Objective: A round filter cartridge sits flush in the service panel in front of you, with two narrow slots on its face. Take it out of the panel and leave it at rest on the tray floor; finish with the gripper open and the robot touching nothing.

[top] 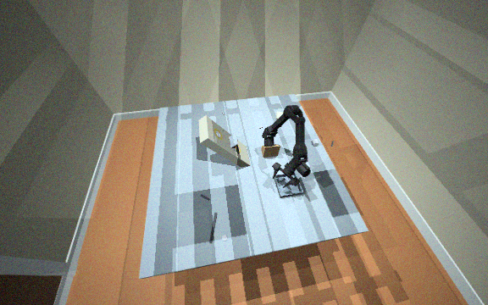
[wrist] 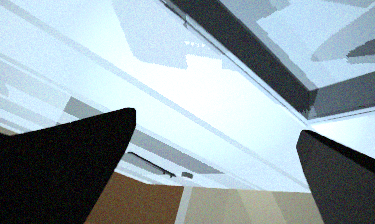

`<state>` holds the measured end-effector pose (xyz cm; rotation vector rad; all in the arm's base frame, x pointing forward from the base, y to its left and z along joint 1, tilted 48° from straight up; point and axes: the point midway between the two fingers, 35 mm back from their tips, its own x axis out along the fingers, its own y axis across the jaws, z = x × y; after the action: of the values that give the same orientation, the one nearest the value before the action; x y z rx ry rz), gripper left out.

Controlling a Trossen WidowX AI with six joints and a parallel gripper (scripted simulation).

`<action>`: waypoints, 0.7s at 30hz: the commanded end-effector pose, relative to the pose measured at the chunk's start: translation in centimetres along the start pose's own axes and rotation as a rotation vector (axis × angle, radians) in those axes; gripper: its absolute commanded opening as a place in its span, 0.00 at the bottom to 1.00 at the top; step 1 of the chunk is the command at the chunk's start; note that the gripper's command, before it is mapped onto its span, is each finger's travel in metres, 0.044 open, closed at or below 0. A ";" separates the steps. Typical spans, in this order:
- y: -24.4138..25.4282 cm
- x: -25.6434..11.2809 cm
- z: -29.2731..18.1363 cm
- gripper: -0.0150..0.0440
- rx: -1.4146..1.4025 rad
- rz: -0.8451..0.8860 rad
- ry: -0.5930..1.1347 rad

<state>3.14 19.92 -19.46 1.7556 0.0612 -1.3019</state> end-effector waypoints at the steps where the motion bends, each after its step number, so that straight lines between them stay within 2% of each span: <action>1: 0.1 -0.1 -0.2 0.89 0.009 -0.001 0.002; 6: 2.6 -2.9 -5.6 0.67 0.259 -0.031 0.066; 12: 8.8 -6.0 -12.1 0.42 0.617 -0.041 0.153; 21: 21.1 -9.0 -17.8 0.42 1.126 0.003 0.281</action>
<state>19.67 25.29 -3.21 2.6682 -0.4612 -1.2214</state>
